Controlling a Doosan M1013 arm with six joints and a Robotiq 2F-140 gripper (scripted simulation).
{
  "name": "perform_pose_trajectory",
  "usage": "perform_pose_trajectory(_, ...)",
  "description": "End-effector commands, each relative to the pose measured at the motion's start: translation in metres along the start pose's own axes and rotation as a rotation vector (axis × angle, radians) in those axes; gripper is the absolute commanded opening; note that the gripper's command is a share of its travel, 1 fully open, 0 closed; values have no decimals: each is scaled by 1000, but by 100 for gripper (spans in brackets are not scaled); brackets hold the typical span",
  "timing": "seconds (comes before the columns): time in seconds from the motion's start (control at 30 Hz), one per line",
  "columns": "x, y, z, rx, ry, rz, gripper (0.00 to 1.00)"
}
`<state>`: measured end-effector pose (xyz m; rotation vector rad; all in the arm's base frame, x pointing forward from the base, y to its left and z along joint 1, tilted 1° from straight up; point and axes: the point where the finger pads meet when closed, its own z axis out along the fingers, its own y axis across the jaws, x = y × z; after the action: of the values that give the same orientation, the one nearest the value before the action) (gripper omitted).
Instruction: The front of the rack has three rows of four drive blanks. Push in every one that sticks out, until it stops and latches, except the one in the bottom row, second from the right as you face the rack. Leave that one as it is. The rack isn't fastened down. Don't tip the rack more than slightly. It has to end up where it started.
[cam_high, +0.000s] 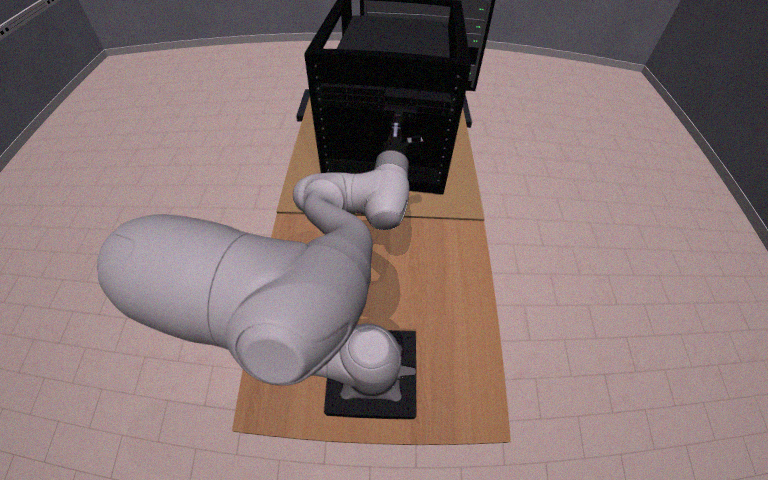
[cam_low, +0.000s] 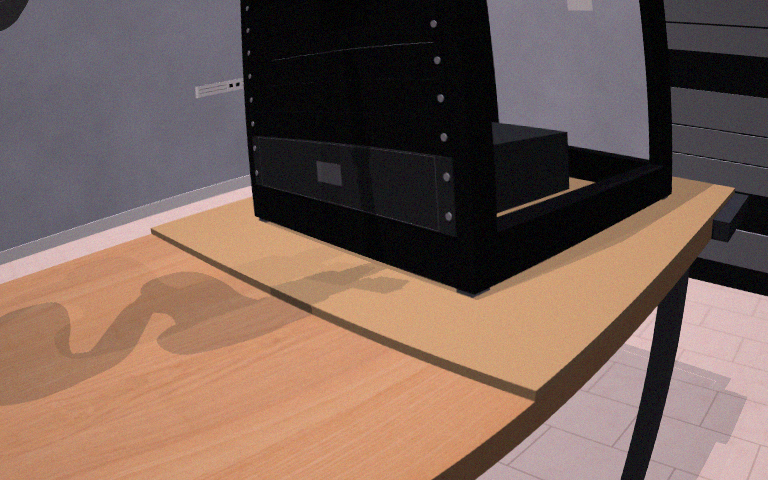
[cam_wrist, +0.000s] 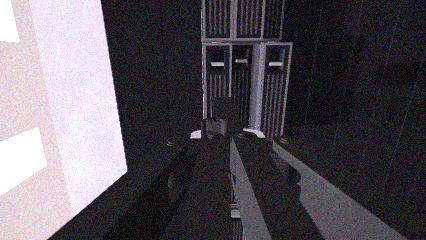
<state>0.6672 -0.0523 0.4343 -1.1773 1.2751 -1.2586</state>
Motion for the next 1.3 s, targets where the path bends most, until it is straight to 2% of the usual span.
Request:
perform_pose_trajectory(0.0, 0, -2, 3, 2, 1, 0, 10)
perform_pose_trajectory(0.23, 0, -2, 37, 2, 1, 0, 10)
perform_pose_trajectory(1.27, 0, -2, 41, 2, 1, 0, 10)
